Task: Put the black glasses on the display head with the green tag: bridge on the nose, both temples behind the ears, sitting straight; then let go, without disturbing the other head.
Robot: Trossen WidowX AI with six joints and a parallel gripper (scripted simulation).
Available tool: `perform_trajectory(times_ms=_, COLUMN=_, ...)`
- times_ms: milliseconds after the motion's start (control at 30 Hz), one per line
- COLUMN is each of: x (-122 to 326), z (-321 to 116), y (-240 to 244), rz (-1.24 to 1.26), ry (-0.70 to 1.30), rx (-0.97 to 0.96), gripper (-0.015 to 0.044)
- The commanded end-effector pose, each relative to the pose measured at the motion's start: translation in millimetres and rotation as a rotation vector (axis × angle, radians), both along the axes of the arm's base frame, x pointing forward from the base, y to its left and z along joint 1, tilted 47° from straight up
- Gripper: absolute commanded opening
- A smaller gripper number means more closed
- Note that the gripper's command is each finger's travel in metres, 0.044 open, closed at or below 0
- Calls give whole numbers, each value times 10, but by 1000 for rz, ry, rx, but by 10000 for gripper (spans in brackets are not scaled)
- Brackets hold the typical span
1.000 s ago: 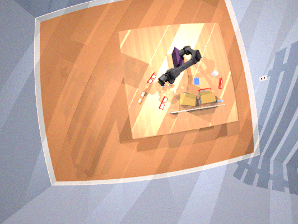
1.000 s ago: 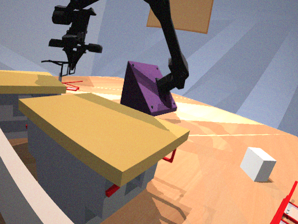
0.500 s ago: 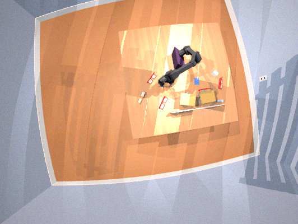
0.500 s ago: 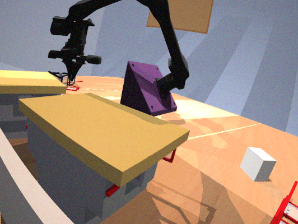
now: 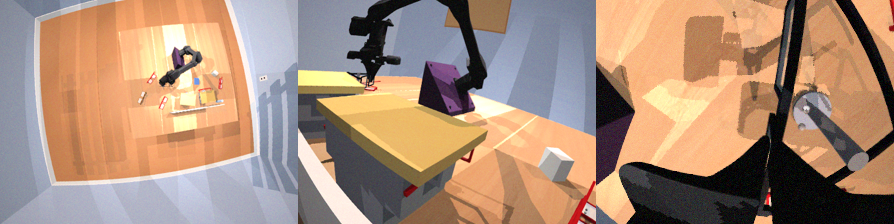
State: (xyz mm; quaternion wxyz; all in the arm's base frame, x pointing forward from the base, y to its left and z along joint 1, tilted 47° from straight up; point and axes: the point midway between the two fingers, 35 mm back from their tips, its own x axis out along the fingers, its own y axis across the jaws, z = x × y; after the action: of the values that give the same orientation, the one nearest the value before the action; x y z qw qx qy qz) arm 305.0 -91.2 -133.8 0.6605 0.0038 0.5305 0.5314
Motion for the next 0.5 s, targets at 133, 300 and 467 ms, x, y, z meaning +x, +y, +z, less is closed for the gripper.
perform_trajectory(times_ms=133, x=18, z=58, y=30, rz=-6, ry=-8, rx=2, gripper=0)
perform_trajectory(times_ms=300, x=16, z=83, y=55, rz=-6, ry=-8, rx=2, gripper=0)
perform_trajectory(times_ms=467, x=16, z=109, y=82, rz=-6, ry=-8, rx=2, gripper=0)
